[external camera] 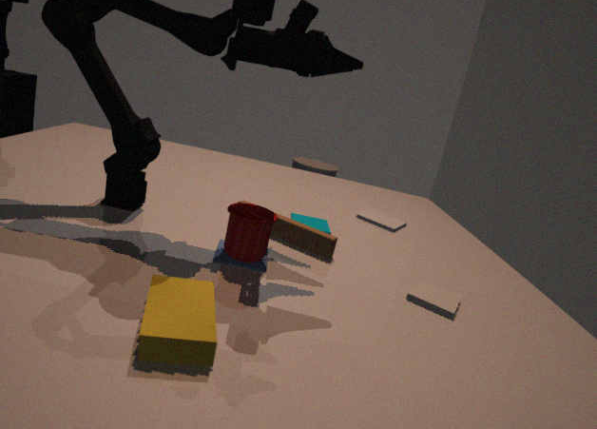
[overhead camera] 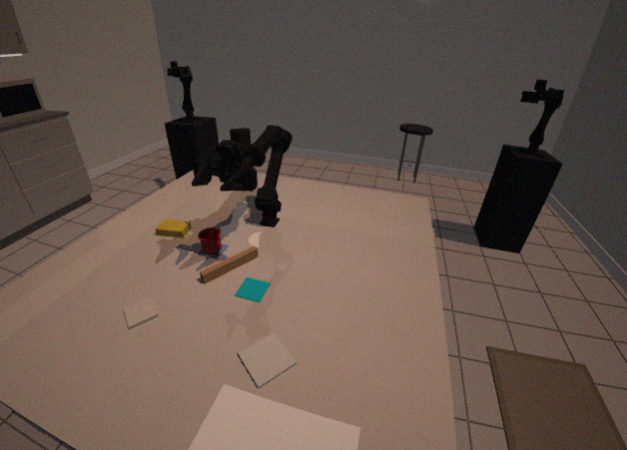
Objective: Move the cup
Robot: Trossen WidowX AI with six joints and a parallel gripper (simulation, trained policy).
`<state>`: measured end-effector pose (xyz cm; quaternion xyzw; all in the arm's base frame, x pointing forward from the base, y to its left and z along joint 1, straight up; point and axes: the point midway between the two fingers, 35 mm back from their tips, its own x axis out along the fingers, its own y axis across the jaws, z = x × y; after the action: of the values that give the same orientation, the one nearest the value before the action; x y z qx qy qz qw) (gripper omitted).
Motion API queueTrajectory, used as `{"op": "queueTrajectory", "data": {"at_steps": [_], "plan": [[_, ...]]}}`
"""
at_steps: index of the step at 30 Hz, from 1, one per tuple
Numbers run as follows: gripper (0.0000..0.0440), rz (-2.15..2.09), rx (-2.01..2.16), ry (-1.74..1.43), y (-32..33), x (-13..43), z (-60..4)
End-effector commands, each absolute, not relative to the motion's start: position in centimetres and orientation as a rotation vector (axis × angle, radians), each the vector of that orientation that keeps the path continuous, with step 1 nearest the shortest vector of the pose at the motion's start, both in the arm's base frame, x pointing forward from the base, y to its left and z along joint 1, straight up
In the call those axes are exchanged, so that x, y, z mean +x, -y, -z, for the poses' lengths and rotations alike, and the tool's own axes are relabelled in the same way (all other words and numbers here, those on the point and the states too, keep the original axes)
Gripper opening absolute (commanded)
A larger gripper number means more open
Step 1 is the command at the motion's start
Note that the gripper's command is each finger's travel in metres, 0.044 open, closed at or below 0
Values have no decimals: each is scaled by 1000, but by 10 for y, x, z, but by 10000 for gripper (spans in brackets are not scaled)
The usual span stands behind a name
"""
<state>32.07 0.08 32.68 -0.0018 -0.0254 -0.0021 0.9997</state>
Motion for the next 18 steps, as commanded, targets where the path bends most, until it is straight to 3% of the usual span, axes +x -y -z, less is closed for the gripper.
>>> {"op": "queueTrajectory", "data": {"at_steps": [1,12,18], "plan": [[374,5,-2,43,-1,321,-326],[88,-2,30,-92,-7,320,-307],[66,-15,55,-184,-13,321,-299]]}}
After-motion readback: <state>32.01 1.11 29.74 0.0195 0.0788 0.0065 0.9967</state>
